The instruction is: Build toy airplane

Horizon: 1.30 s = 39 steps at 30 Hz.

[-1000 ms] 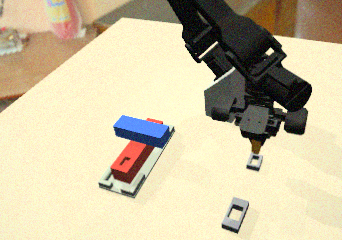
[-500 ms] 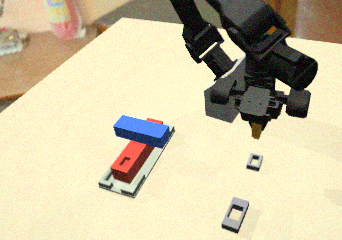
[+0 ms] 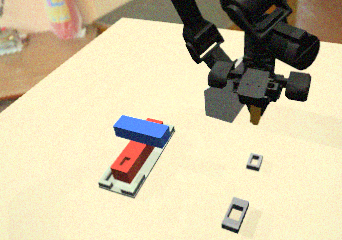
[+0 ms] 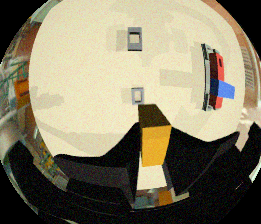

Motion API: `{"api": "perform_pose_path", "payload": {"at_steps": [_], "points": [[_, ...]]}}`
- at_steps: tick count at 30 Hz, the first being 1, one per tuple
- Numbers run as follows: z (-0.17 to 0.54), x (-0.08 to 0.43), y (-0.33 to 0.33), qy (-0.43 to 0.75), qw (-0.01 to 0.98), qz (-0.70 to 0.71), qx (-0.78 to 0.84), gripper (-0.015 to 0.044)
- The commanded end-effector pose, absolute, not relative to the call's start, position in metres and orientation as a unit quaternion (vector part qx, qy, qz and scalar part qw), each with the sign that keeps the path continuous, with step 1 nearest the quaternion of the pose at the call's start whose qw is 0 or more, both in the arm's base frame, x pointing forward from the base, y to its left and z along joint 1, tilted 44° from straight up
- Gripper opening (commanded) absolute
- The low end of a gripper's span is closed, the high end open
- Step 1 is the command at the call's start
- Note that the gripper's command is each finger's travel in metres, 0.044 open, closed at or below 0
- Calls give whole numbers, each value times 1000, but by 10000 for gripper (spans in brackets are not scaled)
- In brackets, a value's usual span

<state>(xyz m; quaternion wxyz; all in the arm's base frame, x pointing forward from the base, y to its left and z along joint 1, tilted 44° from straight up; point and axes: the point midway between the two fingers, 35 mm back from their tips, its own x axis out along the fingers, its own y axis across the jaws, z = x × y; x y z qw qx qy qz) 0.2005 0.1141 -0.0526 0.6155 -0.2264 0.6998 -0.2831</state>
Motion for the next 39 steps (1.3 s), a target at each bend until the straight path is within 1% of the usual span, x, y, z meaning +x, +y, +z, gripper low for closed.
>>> {"api": "perform_pose_path", "payload": {"at_steps": [1,39], "points": [[-48,206,113,702,616,-280,-222,0],[-12,270,49,705,627,-260,-205,0]]}}
